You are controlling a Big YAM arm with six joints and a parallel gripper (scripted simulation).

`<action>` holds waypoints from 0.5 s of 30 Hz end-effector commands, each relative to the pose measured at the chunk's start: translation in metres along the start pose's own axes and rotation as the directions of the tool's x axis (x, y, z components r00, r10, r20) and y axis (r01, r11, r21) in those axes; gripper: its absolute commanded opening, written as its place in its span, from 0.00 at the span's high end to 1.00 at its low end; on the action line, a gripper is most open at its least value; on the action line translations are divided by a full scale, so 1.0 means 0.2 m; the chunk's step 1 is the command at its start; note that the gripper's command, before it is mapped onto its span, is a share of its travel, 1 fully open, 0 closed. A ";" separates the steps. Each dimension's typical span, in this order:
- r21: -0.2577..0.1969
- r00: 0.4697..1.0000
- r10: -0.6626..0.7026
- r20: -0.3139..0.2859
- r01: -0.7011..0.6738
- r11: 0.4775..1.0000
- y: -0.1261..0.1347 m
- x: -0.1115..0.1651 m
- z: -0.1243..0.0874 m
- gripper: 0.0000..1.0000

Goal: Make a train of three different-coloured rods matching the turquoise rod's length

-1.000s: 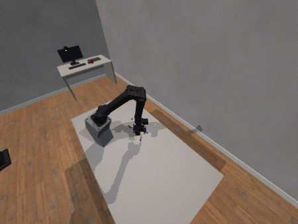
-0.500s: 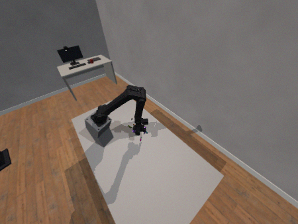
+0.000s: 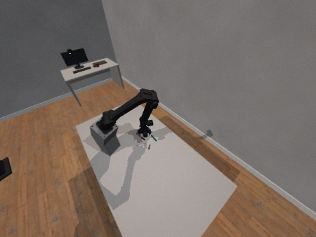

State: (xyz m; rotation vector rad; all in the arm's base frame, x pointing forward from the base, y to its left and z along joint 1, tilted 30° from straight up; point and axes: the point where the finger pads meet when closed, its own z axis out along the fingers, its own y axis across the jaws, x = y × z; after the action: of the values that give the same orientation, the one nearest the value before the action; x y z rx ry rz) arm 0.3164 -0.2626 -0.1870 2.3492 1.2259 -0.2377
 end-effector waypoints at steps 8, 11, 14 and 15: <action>-0.013 0.974 -0.225 -0.006 0.225 0.974 -0.09 0.23 0.03 0.00; -0.005 0.973 -0.229 -0.007 0.229 0.973 -0.12 0.23 0.02 0.00; -0.015 0.946 -0.323 -0.003 0.323 0.946 -0.15 0.33 0.04 0.00; -0.007 0.945 -0.327 -0.005 0.327 0.945 -0.18 0.33 0.03 0.00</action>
State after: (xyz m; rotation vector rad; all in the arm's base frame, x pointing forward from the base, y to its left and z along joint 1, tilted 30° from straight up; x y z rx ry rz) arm 0.3297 -0.2149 -0.2209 2.1753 1.5344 -0.3194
